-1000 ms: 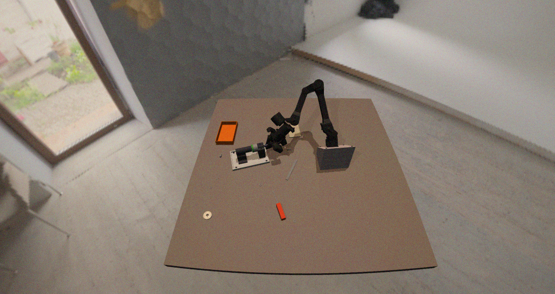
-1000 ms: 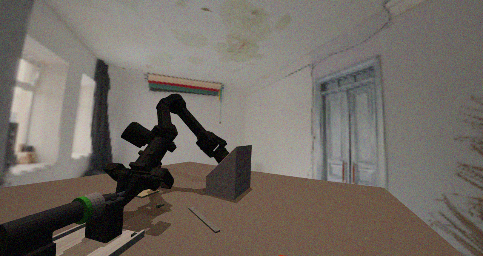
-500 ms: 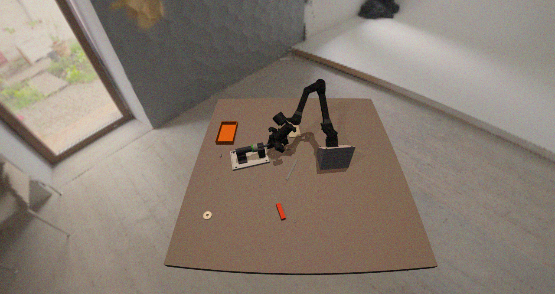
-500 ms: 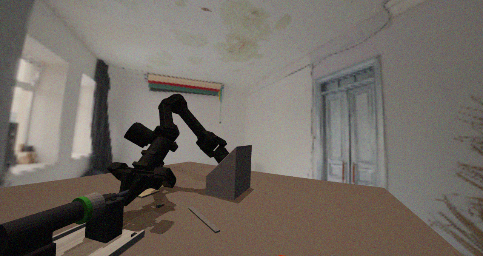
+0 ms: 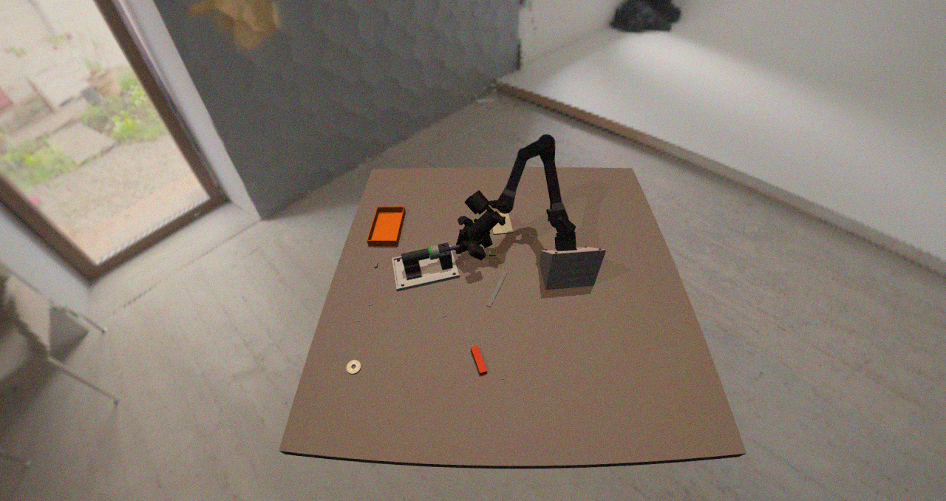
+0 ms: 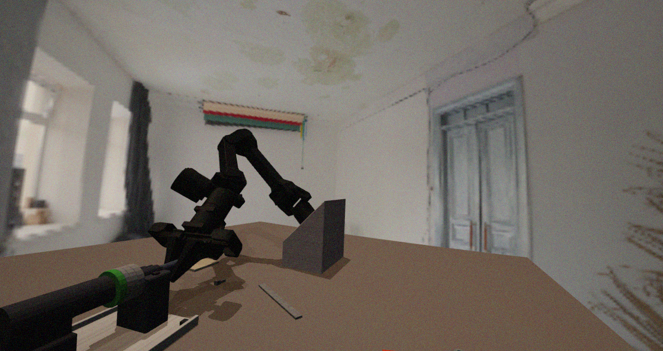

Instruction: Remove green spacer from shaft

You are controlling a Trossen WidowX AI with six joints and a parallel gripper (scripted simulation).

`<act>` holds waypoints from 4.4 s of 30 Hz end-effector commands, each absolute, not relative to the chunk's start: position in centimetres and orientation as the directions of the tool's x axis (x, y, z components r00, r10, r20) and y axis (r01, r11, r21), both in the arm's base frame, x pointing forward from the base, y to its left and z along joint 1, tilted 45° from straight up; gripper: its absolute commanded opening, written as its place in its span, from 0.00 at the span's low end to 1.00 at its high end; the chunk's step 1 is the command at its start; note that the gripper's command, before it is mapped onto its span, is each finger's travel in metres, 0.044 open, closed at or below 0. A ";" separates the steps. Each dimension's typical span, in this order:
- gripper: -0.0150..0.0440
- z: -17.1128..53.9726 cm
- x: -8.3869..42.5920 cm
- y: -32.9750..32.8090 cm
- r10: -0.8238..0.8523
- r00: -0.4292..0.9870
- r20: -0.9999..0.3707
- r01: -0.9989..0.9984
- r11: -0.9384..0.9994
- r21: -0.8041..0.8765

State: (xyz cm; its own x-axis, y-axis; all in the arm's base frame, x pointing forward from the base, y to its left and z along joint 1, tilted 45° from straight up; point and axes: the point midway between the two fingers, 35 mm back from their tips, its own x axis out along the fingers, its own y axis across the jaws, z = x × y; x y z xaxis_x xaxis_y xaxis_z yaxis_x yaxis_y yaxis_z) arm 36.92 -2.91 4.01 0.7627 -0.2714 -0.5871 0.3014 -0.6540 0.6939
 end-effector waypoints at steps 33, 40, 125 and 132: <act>0.25 4.1 36.6 -3.0 -0.273 0.763 -0.586 0.301 -0.651 0.696; 0.25 4.1 36.5 -3.1 -0.273 0.763 -0.586 0.301 -0.651 0.696; 0.25 4.2 35.8 -3.3 -0.273 0.763 -0.586 0.302 -0.651 0.696; 0.25 4.2 35.7 -3.3 -0.273 0.763 -0.586 0.302 -0.651 0.696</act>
